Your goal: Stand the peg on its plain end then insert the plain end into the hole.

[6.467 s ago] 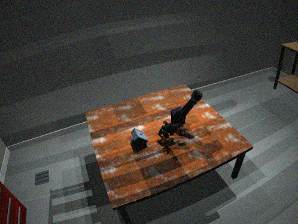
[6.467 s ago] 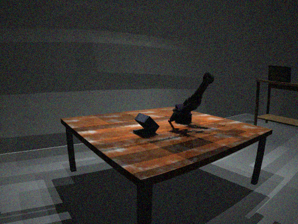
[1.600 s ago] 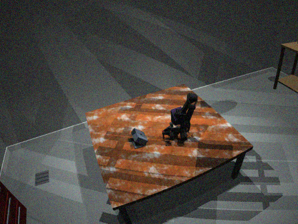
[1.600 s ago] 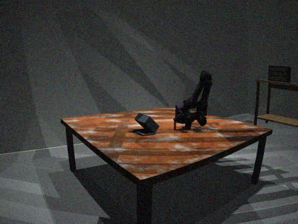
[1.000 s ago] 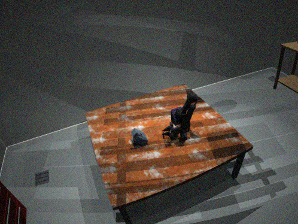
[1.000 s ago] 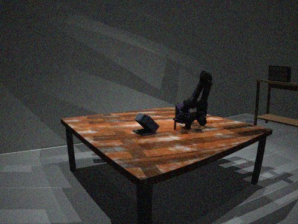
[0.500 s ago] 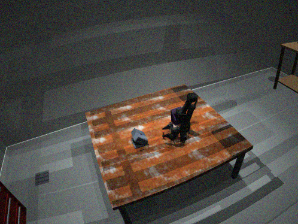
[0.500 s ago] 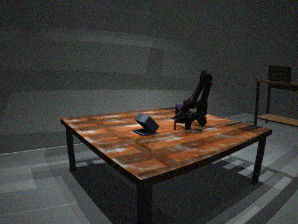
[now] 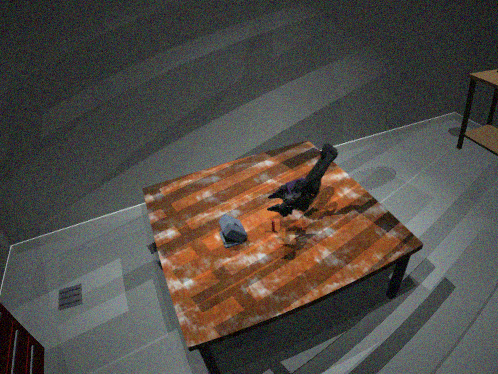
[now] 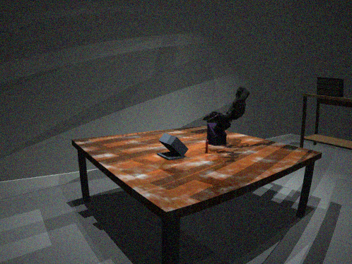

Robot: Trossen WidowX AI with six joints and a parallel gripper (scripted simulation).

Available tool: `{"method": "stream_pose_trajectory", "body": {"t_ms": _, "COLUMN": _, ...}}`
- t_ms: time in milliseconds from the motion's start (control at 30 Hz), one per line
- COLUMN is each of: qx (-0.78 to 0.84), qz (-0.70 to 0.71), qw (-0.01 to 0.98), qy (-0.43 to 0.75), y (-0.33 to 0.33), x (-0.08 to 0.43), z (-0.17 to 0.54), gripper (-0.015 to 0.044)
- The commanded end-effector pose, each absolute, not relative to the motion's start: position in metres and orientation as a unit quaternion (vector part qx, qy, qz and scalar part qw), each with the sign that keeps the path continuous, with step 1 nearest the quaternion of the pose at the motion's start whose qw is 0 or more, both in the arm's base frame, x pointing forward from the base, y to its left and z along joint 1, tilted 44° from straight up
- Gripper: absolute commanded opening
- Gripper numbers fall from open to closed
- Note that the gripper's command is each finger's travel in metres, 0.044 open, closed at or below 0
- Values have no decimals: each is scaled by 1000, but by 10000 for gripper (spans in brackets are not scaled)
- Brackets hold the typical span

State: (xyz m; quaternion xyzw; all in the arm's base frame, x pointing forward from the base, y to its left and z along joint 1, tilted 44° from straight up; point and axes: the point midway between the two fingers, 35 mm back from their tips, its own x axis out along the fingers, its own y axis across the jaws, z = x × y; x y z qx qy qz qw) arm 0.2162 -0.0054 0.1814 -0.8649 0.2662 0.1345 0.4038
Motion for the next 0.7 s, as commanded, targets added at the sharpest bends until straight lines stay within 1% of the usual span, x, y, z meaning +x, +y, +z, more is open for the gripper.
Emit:
{"method": "stream_pose_trajectory", "body": {"t_ms": 0, "qx": -875, "qz": 120, "qw": 394, "qy": 254, "y": -25, "x": 201, "z": 203, "gripper": 440}}
{"method": "stream_pose_trajectory", "body": {"t_ms": 167, "qx": -877, "qz": 129, "qw": 388, "qy": 254, "y": -25, "x": 201, "z": 202, "gripper": 440}}
{"method": "stream_pose_trajectory", "body": {"t_ms": 667, "qx": -857, "qz": 358, "qw": 294, "qy": 226, "y": -10, "x": 210, "z": 161, "gripper": 440}}
